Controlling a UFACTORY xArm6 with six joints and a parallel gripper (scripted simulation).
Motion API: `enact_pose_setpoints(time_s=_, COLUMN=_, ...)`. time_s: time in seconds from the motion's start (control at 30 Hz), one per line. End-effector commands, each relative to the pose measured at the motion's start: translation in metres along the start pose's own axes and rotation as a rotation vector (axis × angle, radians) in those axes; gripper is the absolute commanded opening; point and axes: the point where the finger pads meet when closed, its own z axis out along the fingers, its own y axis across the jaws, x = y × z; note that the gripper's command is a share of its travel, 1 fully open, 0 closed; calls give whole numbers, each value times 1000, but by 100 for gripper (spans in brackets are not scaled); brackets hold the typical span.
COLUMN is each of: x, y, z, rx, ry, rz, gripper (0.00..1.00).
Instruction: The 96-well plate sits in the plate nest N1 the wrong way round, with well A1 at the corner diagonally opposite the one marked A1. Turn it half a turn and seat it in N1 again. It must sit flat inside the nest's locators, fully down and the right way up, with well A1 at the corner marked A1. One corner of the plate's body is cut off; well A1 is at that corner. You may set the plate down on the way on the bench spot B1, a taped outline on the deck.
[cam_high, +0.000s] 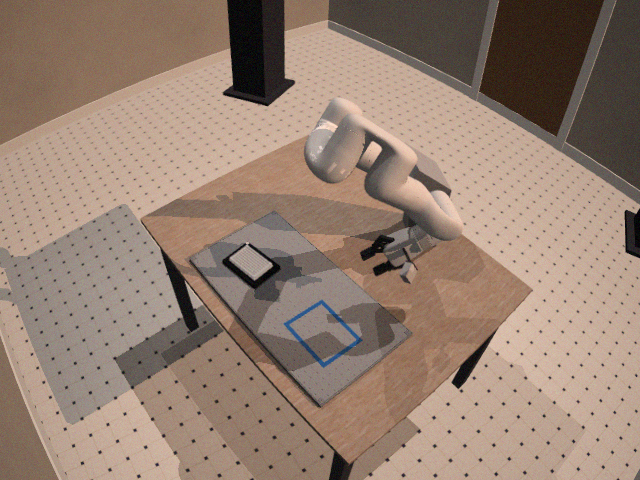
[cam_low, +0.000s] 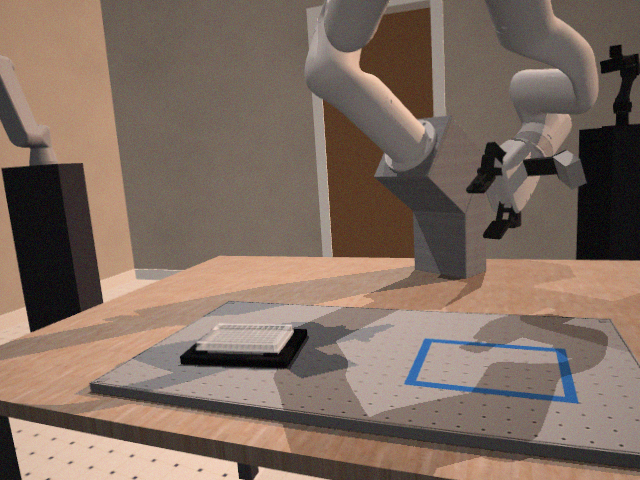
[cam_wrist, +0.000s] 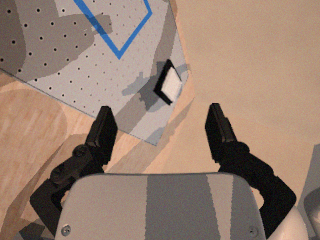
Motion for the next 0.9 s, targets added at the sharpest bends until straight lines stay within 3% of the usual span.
enact_pose_setpoints(time_s=0.0, x=1, y=0, z=0, rx=0, ry=1, rz=2, gripper=100)
enact_pose_setpoints(time_s=0.53, x=1, y=0, z=0, rx=0, ry=1, rz=2, gripper=100)
enact_pose_setpoints(time_s=0.87, x=-31, y=1, z=23, rx=122, ry=-278, rz=-134, gripper=100)
